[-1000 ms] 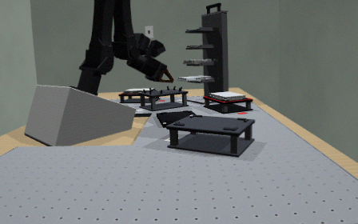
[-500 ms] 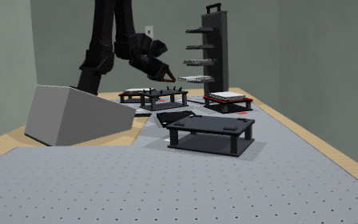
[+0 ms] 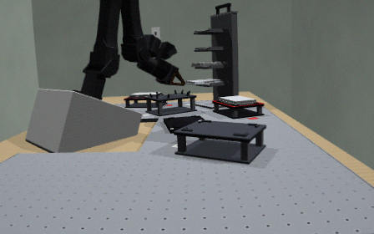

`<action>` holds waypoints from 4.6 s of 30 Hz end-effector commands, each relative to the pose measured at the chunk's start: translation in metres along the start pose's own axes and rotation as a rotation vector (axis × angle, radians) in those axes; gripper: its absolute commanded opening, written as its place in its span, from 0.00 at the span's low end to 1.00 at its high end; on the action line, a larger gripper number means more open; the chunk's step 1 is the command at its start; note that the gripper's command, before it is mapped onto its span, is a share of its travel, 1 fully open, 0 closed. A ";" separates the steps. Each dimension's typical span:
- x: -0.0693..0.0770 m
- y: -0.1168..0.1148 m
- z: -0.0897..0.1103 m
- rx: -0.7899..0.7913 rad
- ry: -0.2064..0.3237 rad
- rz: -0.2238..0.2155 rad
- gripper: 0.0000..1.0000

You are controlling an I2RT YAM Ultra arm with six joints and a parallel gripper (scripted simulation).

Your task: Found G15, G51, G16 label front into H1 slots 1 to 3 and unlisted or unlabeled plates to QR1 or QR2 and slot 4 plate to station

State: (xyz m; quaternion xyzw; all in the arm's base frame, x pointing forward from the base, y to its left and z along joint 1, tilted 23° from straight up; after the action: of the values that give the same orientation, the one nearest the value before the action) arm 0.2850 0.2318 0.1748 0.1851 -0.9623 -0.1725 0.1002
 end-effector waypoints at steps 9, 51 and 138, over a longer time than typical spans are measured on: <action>-0.006 0.002 -0.005 0.000 -0.001 -0.002 0.00; -0.027 0.006 -0.017 0.000 -0.002 -0.002 0.00; -0.037 0.007 -0.023 0.000 -0.003 -0.002 0.00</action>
State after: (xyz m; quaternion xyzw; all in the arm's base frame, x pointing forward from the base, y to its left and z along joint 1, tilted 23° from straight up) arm 0.3235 0.2475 0.1902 0.1881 -0.9618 -0.1688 0.1052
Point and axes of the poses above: the point where the finger pads meet when closed, its own x axis back along the fingers, its own y axis across the jaws, z = x × y, the point moved 1 cm from there along x, back along the fingers, and after that the axes turned 15 degrees about -x, right-handed, at the moved point
